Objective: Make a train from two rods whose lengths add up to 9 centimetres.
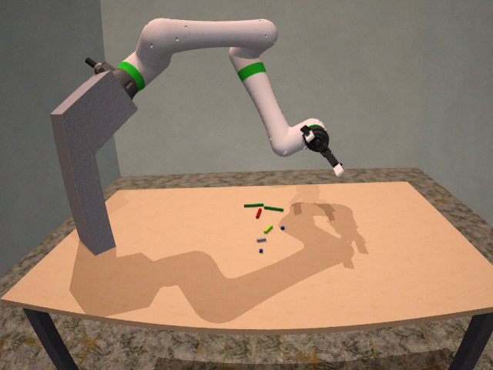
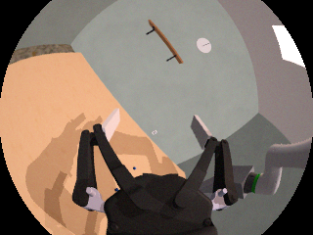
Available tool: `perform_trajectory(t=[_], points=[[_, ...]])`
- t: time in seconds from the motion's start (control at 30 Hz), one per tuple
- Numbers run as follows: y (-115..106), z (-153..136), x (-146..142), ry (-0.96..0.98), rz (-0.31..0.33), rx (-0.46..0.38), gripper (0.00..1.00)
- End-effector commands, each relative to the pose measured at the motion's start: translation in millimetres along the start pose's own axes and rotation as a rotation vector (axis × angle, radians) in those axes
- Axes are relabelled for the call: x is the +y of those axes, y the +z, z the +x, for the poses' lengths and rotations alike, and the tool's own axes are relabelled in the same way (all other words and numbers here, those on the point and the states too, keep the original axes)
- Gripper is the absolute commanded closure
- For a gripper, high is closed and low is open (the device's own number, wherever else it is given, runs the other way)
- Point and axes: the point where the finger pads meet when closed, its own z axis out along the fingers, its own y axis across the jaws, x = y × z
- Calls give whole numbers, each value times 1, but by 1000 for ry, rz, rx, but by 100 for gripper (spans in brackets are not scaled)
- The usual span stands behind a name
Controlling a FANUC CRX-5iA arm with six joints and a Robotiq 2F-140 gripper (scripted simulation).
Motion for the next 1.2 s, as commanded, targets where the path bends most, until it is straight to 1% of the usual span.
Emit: perform_trajectory(t=[0.0, 0.63, 0.73, 0.8, 1.03, 1.1, 1.13, 1.17], points=[[0, 0, 0, 0, 0, 0, 0], [2, -2, 2, -5, -3, -8, 0], [16, -15, 11, -39, -20, -60, 0], [32, -34, 25, -84, -37, -132, 0], [60, -75, 51, -168, -56, -285, 0], [60, -75, 51, -168, -56, -285, 0], [70, -94, 62, -202, -57, -354, 0], [72, -99, 65, -211, -57, -374, 0]])
